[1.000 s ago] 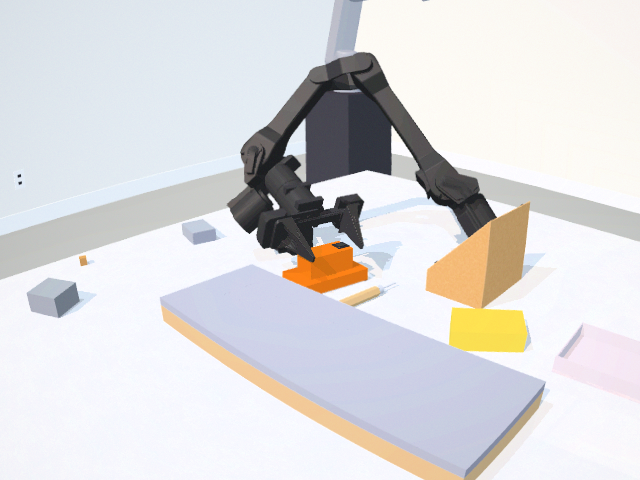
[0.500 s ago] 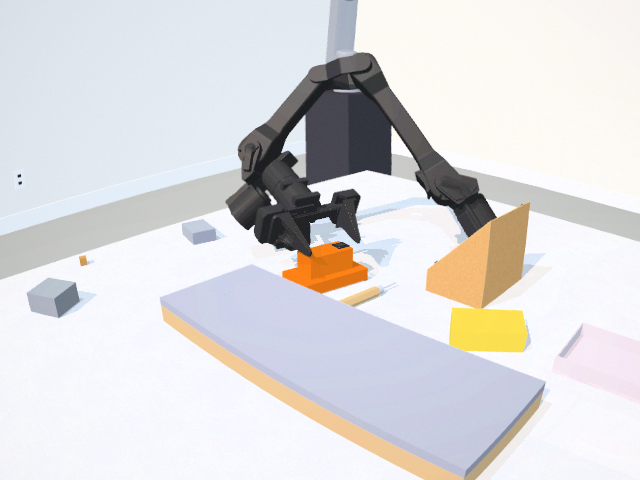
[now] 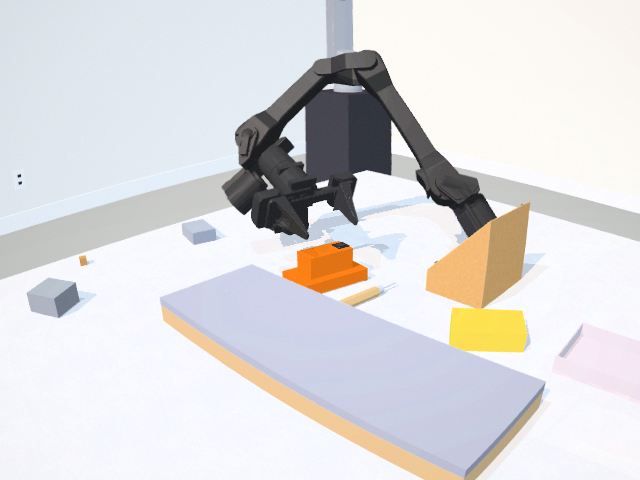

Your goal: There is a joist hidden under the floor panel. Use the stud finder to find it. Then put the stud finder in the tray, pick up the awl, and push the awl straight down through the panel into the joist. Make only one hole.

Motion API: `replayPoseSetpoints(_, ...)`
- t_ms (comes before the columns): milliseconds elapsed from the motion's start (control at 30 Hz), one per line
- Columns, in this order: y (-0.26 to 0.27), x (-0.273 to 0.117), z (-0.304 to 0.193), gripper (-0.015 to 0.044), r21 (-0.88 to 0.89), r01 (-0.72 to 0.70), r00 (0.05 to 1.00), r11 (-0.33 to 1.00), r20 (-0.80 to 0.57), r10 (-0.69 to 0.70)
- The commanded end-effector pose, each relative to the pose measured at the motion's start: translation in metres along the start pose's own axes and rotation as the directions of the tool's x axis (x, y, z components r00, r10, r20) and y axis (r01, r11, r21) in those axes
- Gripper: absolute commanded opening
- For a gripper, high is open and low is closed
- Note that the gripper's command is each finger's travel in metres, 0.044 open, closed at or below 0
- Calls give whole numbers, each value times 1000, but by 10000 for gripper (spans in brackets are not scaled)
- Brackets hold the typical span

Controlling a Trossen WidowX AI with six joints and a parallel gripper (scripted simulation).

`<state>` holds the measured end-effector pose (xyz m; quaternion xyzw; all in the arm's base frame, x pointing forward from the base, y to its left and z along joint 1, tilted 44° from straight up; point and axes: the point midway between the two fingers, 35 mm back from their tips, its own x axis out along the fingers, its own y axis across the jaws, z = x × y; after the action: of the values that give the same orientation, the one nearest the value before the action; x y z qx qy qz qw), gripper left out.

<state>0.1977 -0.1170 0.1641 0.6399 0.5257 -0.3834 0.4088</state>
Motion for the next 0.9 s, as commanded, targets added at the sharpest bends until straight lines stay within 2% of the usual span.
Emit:
replayPoseSetpoints(0,-1,-18,-37,440,8,-40,999,999,16,40)
replayPoseSetpoints(200,-3,-15,-39,440,-19,-28,999,999,26,29)
replayPoseSetpoints(267,-6,-5,-34,440,-200,29,991,979,135,-2)
replayPoseSetpoints(367,-9,12,-21,440,-532,228,924,815,382,-9)
replayPoseSetpoints(467,-6,19,-11,440,-691,472,801,546,596,61)
replayPoseSetpoints(500,-4,20,-9,440,-701,554,750,449,655,98)
replayPoseSetpoints(600,-2,21,-7,440,-684,658,679,314,720,145)
replayPoseSetpoints(733,2,17,-3,440,-517,853,484,70,835,262)
replayPoseSetpoints(800,2,15,-4,440,-444,896,421,10,857,298)
replayPoseSetpoints(867,2,14,-4,440,-418,908,400,-8,863,310)
